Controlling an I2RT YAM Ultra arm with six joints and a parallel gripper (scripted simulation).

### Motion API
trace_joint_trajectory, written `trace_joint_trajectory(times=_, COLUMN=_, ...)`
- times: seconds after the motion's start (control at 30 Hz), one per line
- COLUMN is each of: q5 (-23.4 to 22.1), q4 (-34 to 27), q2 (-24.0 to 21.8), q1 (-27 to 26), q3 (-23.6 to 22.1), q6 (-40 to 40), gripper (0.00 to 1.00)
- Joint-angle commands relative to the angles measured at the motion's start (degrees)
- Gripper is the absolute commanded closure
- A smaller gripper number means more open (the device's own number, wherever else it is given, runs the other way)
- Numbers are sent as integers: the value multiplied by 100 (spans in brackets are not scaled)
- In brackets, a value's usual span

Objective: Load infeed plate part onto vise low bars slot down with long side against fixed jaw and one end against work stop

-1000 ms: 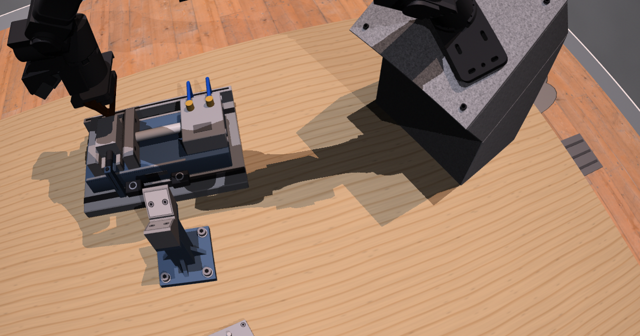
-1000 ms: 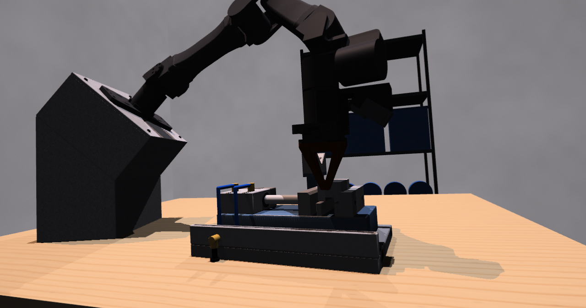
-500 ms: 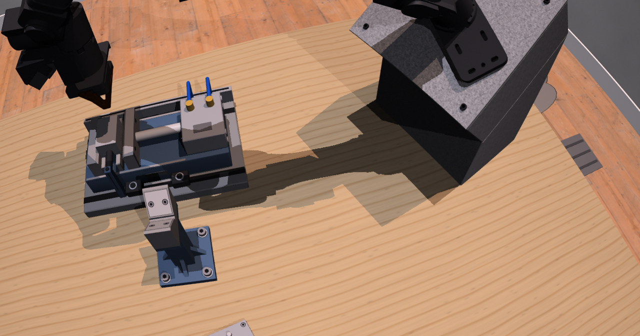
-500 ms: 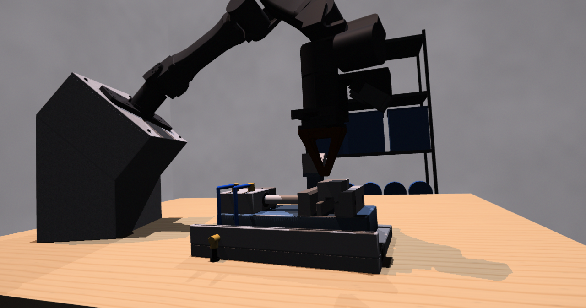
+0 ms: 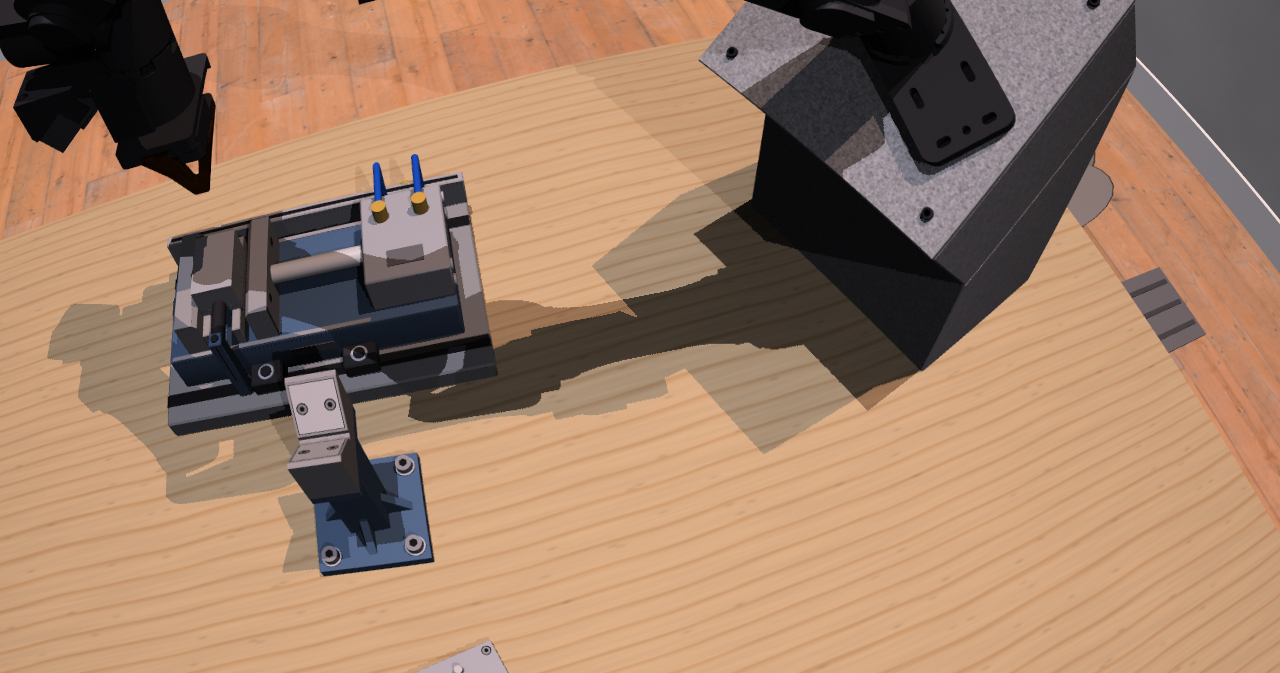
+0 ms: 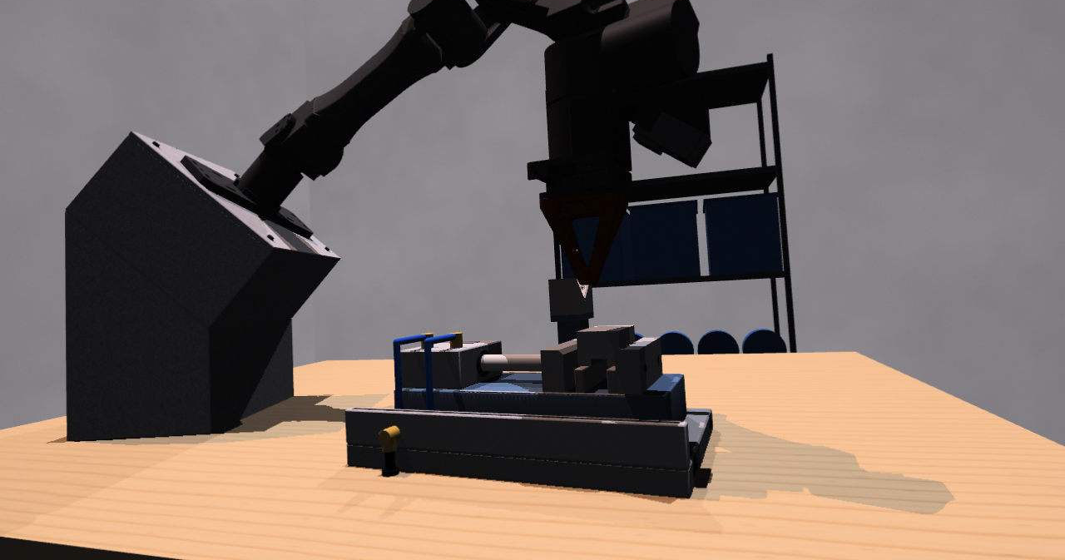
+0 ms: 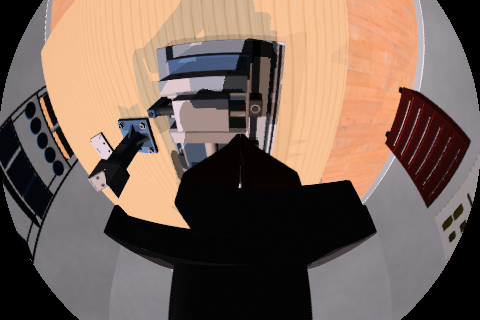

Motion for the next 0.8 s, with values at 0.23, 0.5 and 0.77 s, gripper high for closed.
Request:
trace_joint_trajectory(times=0.23, q5=-102, q4=-245, q2=-250, q1=-210, q3=233, q6=-113, gripper=100)
trace_joint_trajectory(times=0.5, q5=-103, q4=-219, q2=-257, q1=-213, q3=232, q6=-110, gripper=100)
trace_joint_trajectory(times=0.77, q5=-103, q4=-219, q2=-257, q1=-213, q3=232, q6=-110, gripper=100)
